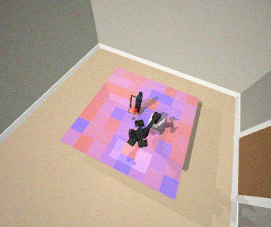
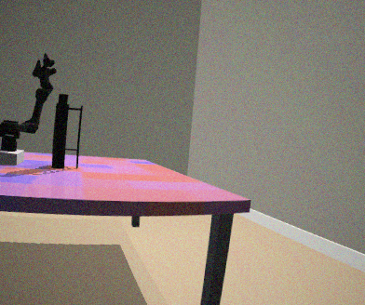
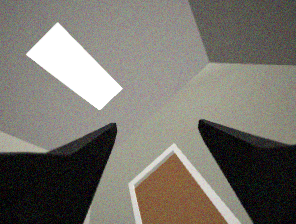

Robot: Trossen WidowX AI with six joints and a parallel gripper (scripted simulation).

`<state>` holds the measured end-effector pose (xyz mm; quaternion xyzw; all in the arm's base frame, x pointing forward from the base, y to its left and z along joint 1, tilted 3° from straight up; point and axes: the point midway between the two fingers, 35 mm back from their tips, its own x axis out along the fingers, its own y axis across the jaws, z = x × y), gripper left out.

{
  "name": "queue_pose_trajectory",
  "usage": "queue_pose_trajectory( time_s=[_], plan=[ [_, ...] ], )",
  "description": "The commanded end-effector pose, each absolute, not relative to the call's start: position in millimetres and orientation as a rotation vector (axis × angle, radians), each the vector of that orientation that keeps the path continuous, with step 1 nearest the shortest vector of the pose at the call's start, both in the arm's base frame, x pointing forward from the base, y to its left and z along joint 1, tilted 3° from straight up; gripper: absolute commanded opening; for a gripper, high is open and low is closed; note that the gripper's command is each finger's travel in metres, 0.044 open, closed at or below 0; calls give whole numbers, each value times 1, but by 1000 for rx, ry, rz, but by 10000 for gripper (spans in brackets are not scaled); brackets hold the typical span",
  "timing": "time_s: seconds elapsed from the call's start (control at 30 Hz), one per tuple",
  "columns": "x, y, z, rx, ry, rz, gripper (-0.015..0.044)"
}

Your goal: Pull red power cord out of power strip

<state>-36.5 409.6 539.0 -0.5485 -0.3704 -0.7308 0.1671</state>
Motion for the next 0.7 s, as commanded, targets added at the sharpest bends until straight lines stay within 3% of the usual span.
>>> queue_pose_trajectory(
  time_s=[0.0, 0.27, 0.67],
  plan=[
    [-37, 409, 540, -1558, -1051, -2079, 374],
    [-83, 326, 582, -1394, -861, -2014, 164],
    [-102, 136, 630, -1145, -481, -1731, 160]
  ],
)
